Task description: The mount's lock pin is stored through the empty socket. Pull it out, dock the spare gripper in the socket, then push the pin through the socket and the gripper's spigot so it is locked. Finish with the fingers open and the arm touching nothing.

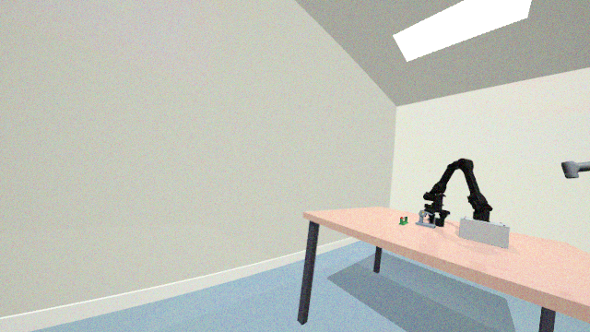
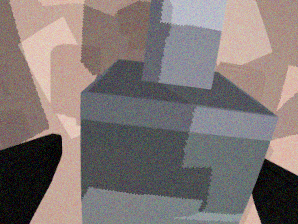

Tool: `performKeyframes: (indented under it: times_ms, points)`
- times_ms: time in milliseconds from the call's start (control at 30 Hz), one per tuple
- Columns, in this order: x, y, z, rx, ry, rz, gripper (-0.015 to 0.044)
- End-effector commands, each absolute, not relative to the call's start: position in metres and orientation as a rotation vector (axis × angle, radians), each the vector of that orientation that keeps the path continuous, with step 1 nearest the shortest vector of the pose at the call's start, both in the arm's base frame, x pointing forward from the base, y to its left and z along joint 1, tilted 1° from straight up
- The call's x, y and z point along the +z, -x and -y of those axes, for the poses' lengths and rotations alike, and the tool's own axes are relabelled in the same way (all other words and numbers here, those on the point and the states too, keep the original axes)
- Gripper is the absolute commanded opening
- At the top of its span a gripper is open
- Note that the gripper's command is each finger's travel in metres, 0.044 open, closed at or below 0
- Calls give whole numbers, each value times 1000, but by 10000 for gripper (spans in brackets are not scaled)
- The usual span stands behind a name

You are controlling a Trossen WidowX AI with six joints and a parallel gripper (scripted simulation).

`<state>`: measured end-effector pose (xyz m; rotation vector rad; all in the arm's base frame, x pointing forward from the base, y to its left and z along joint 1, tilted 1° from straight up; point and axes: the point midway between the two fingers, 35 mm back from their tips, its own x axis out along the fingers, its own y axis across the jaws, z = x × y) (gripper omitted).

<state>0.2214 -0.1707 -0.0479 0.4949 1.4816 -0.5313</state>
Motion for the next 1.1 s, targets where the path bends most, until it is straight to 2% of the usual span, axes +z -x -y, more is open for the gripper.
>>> performKeyframes:
  times_ms: [0, 633, 1067]
  points:
    - [-44, -221, 170, -531, -495, -1482, 440]
    - [5, -219, 169, -530, -496, -1487, 440]
    - [-1, -219, 169, -530, -496, -1487, 440]
